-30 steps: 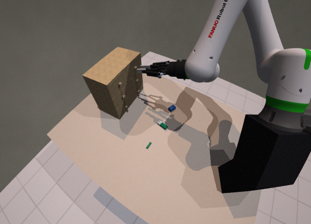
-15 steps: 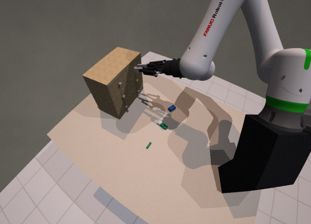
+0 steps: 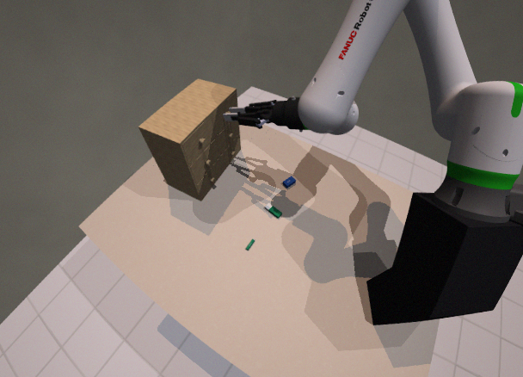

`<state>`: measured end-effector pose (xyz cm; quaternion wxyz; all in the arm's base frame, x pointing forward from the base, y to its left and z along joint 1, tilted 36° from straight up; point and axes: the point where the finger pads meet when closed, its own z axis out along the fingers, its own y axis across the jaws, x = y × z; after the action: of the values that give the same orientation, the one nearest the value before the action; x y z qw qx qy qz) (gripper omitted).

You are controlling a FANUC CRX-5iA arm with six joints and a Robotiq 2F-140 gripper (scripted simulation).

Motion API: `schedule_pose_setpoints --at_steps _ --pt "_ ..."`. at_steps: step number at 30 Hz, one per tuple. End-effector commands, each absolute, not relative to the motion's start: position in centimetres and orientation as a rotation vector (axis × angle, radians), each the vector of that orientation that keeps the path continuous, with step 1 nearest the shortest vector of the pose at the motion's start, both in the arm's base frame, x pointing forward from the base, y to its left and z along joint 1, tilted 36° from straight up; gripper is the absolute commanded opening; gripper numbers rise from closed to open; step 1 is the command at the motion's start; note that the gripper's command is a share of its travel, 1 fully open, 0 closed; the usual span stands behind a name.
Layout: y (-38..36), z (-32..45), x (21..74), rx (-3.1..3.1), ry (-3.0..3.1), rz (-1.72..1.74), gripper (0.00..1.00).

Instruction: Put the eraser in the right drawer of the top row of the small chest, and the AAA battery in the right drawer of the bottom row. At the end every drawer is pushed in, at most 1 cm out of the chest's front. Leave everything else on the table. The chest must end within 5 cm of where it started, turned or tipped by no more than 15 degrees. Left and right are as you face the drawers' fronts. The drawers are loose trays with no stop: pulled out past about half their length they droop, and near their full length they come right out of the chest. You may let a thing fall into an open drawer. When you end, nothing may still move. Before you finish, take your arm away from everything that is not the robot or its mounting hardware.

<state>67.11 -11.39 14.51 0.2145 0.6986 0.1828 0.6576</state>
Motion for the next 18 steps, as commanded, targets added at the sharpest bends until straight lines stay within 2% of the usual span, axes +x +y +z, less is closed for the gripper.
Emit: schedule_pose_setpoints --at_steps 1,17,18 --pt "-11.38 14.53 67.11 1.938 0.507 1.824 0.2" --pt "-11.38 14.53 67.11 1.938 0.507 1.824 0.2" --pt "-11.38 14.53 67.11 1.938 0.507 1.824 0.08"
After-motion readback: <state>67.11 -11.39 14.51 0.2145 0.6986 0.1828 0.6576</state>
